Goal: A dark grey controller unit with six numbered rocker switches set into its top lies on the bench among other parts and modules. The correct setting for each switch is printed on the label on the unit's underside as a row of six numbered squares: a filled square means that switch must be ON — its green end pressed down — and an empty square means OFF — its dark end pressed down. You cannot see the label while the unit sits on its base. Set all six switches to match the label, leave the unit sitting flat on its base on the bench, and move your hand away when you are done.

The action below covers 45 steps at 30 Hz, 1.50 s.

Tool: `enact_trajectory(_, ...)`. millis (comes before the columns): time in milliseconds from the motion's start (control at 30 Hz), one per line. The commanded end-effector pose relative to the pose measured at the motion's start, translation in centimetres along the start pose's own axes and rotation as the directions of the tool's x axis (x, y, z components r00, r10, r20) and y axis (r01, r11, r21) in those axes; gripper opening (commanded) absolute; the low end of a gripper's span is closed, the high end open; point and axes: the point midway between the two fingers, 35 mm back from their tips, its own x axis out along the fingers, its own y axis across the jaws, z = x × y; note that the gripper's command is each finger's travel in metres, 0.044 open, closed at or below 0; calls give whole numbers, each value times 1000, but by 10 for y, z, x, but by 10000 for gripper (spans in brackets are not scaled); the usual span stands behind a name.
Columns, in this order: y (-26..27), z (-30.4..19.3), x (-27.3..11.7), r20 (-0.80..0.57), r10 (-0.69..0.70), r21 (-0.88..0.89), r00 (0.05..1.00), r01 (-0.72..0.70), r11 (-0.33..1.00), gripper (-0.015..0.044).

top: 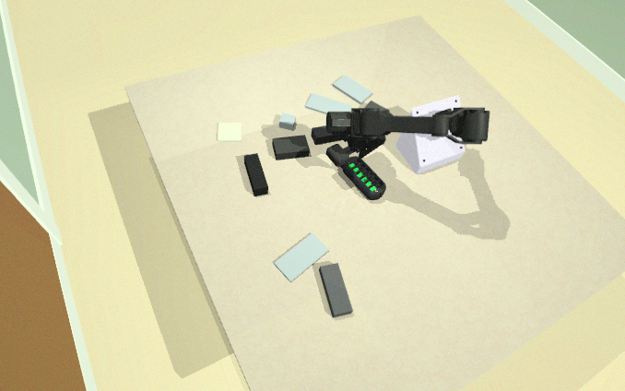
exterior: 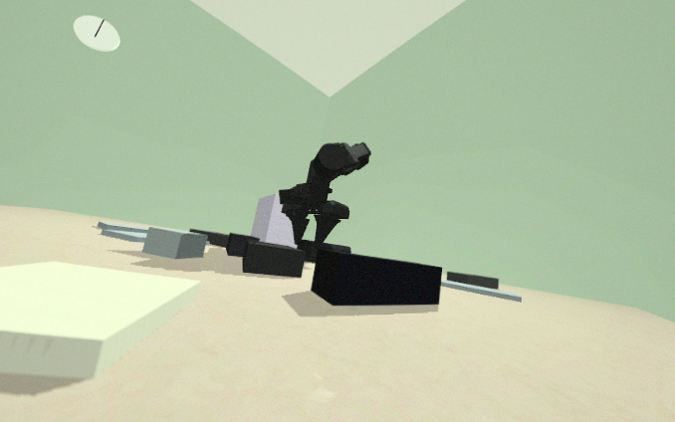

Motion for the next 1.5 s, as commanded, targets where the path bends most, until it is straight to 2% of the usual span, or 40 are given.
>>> enact_trajectory(0,0,0,0,0,-1,0,1000,1,1000,414)
enact_trajectory(33,0,0,0,0,-1,0,1000,1,1000,440)
enact_trajectory(333,0,-2,-1,0,-1,0,1000,1,1000,440)
enact_trajectory(567,0,-60,-40,-1,-1,1,1000,1,1000,440)
enact_trajectory(1167,0,-60,-40,-1,-1,1,1000,1,1000,440)
enact_trajectory(1233,1,-59,-51,1,0,-1,1000,0,1000,440)
enact_trajectory(1333,1,-58,-88,3,0,-7,1000,0,1000,440)
enact_trajectory(1467,1,-58,-91,3,0,-8,1000,0,1000,440)
